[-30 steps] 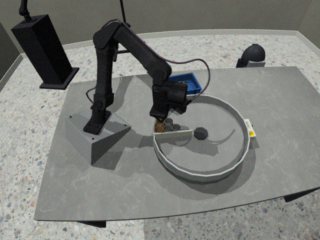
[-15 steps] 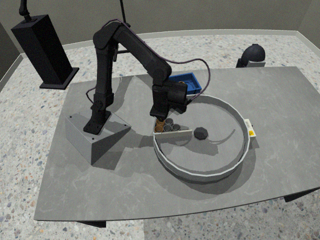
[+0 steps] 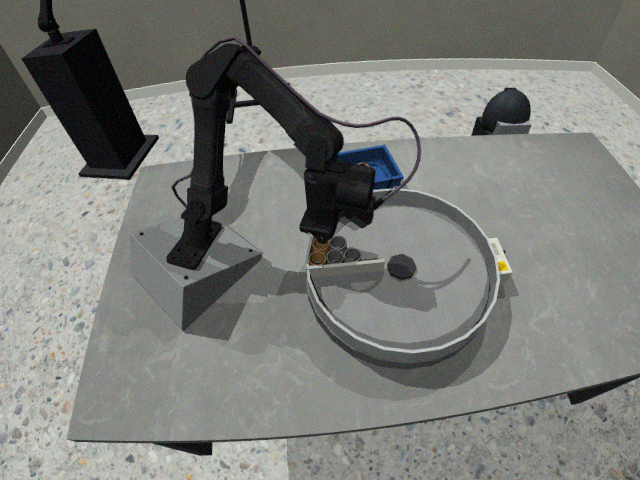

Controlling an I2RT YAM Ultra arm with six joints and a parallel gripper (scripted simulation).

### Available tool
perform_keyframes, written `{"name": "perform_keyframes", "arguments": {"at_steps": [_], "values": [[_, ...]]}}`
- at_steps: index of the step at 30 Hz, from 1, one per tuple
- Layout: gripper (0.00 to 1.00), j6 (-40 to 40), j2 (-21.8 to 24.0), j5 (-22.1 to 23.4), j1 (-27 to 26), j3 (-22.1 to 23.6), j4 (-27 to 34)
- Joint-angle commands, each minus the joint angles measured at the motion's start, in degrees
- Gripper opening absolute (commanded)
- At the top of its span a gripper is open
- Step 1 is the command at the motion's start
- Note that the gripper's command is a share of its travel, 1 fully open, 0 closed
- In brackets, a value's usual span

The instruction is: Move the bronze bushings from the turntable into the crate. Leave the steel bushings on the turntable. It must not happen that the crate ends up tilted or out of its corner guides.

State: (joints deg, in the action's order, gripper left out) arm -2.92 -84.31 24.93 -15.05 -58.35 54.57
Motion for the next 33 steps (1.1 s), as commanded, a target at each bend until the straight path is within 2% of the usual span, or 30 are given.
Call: {"name": "perform_keyframes", "arguments": {"at_steps": [1, 19, 33], "values": [[0.0, 0.15, 0.58, -1.08, -0.81, 0.0, -0.32], [0.0, 0.14, 0.59, -1.08, -0.83, -0.05, -0.27], [0.0, -3.79, 3.21, -0.65, -4.12, -6.74, 8.99]]}}
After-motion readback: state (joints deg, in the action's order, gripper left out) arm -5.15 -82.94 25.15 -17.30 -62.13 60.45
